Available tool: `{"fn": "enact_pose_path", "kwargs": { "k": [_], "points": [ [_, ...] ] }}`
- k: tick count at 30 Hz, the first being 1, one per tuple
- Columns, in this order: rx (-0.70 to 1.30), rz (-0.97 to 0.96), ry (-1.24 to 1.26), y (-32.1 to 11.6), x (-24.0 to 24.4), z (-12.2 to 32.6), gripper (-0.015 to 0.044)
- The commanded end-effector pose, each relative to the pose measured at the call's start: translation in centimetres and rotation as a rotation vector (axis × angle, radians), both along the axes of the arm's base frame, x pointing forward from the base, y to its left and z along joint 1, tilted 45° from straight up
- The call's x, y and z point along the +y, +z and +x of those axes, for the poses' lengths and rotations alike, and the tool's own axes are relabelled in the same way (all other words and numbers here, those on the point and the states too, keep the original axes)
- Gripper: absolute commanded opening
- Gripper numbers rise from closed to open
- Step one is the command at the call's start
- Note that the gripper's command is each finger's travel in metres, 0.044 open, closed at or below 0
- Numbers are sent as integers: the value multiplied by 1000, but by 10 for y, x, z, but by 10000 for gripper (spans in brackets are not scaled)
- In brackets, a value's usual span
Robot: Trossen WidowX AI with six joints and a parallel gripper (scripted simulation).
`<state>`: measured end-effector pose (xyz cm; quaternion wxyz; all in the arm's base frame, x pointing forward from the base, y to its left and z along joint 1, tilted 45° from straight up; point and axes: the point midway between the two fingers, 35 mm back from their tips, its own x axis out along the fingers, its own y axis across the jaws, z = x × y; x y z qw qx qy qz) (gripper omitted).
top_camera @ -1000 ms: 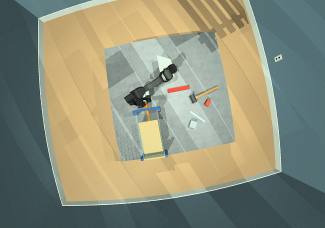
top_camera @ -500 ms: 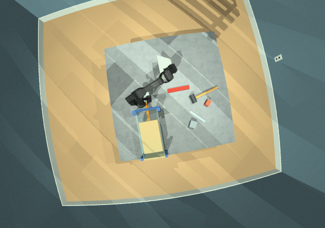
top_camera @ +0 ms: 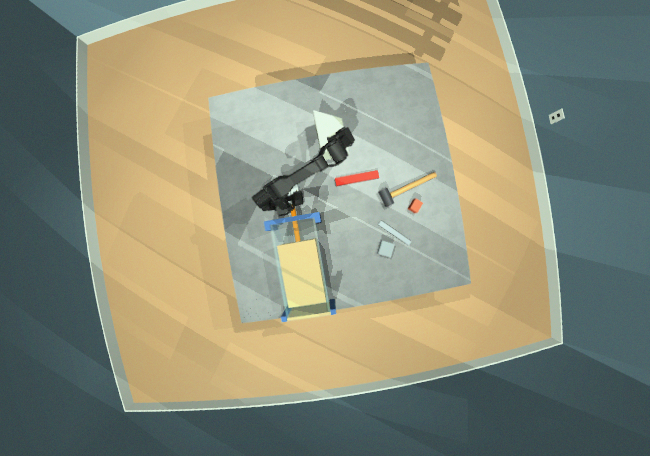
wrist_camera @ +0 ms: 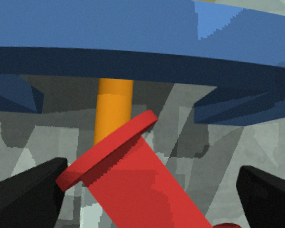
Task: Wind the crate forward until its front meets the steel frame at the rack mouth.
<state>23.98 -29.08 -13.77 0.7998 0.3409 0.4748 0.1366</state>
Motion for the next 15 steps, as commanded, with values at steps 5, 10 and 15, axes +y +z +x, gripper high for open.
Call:
{"fn": "enact_pose_path", "kwargs": {
  "k": [5, 10, 15],
  "points": [
    [0, 0, 1, 0, 0, 0, 249],
    [0, 0, 1, 0, 0, 0, 216],
    [0, 0, 1, 0, 0, 0, 124]
  ]
}}
